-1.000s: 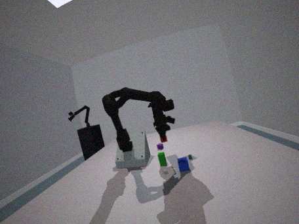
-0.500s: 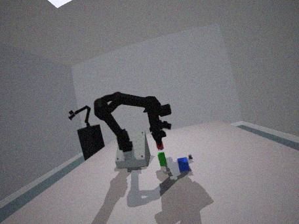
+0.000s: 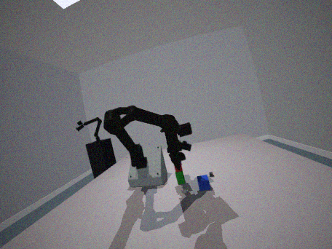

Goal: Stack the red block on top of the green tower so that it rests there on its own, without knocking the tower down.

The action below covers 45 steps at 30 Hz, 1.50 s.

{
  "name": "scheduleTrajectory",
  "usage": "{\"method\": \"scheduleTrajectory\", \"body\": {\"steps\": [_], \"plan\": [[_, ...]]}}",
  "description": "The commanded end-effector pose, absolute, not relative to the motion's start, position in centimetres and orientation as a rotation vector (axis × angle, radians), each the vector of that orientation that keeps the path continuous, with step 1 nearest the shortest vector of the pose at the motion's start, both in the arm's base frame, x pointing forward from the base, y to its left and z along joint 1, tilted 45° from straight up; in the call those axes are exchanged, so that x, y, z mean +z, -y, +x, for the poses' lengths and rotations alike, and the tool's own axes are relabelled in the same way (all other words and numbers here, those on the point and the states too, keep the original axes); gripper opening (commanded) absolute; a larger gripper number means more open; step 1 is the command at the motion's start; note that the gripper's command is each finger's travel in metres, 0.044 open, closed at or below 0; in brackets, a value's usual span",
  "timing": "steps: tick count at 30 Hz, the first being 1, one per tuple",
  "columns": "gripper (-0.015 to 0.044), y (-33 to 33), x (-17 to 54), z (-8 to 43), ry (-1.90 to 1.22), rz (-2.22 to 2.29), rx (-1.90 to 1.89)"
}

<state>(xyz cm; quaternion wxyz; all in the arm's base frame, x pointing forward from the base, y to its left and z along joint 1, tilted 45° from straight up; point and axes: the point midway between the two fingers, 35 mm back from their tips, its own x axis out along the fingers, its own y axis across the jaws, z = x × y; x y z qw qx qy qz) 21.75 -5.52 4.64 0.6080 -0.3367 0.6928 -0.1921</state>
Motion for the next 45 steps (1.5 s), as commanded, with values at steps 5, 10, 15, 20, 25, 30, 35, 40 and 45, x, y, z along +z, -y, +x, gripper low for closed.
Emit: {"method": "scheduleTrajectory", "body": {"steps": [5, 10, 15, 20, 25, 30, 35, 40, 45], "plan": [[0.0000, 5.63, 4.56, 21.70, -1.598, -0.789, -0.441], [0.0000, 5.63, 4.56, 21.70, -1.598, -0.789, -0.441], [0.0000, 5.63, 4.56, 21.70, -1.598, -0.789, -0.441], [0.0026, 5.58, 4.50, 21.66, -1.602, -0.783, -0.441], [0.0157, 5.58, 4.50, 21.66, -1.602, -0.783, -0.441], [0.0289, 5.58, 4.50, 21.66, -1.602, -0.783, -0.441], [0.0420, 5.58, 4.50, 21.66, -1.602, -0.783, -0.441], [0.0440, 5.58, 4.50, 21.66, -1.602, -0.783, -0.441], [0.0440, 5.58, 4.50, 21.66, -1.602, -0.783, -0.441]]}}
